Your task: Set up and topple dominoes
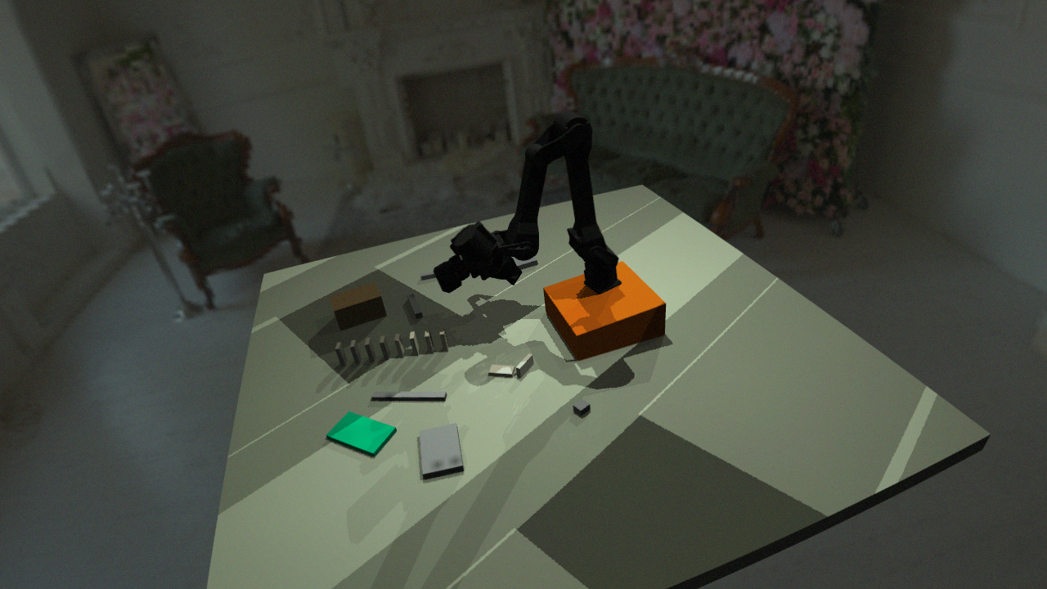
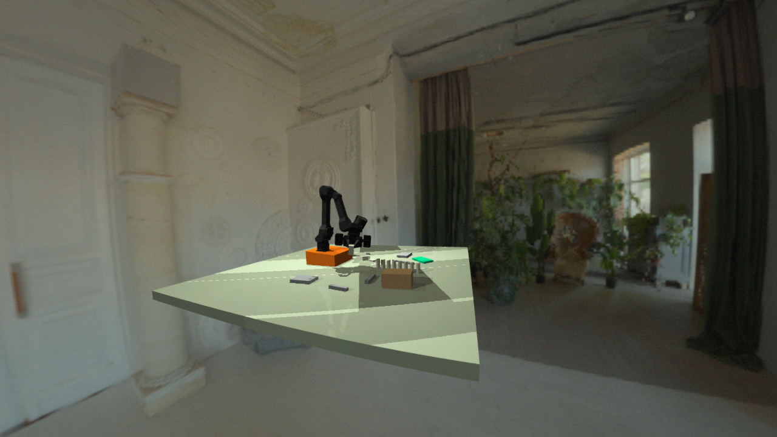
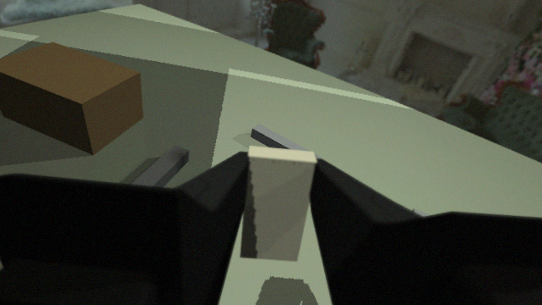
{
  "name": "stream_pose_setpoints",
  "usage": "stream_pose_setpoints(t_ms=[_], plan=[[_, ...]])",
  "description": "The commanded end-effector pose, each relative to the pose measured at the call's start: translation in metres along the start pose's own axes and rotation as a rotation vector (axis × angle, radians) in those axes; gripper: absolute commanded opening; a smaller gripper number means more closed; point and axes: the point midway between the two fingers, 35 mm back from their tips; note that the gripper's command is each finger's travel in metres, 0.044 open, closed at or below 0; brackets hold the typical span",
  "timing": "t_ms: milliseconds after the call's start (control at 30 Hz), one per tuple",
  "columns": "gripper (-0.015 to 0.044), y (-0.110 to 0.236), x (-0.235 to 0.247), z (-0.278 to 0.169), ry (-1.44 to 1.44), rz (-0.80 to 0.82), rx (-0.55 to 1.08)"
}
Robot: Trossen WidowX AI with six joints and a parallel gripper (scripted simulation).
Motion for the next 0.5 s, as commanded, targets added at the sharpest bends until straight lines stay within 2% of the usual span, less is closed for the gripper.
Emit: stream_pose_setpoints(t_ms=[0, 467], plan=[[0.0107, 0.011, -0.011, -0.002, -0.021, -0.028, -0.053], [0.0107, 0.039, -0.042, -0.002, -0.122, -0.092, -0.160]])
Point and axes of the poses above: the point midway between the two fingers, 35 mm back from their tips, its own y axis back along the fingers, its own x axis across the jaws, z = x × y, and after that the axes turned 3 degrees about y, right-handed
